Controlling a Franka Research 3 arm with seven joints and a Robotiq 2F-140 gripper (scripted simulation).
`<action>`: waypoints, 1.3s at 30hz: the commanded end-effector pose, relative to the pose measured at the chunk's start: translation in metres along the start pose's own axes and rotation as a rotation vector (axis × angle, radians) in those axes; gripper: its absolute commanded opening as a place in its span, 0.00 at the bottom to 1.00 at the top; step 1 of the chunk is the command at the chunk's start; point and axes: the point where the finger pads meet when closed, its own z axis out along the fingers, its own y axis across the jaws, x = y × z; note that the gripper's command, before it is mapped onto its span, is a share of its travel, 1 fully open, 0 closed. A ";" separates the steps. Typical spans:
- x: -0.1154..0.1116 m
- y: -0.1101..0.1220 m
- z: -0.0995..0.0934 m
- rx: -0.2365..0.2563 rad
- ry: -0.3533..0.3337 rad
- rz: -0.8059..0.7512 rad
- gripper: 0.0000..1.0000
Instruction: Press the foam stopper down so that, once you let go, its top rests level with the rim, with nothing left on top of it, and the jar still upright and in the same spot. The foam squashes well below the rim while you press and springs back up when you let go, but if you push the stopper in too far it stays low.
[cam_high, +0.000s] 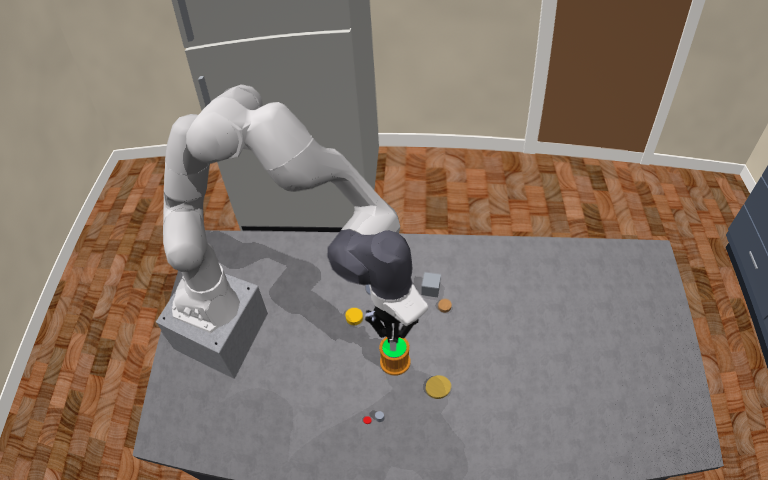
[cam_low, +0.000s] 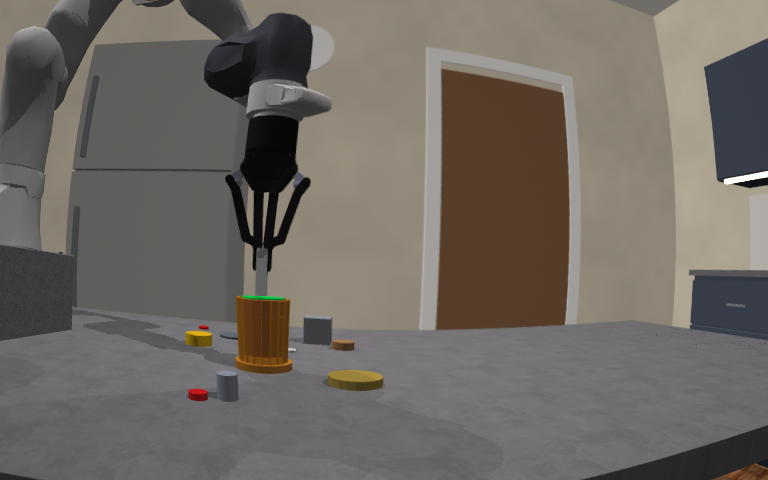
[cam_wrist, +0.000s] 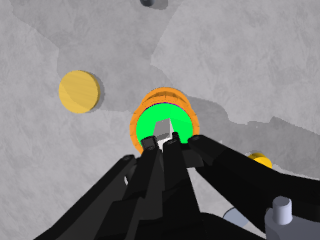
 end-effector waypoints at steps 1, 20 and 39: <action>0.000 -0.003 -0.001 0.007 0.000 -0.012 0.00; 0.000 -0.002 0.002 0.007 0.000 -0.012 0.00; -0.001 0.001 0.009 0.007 0.000 -0.012 0.00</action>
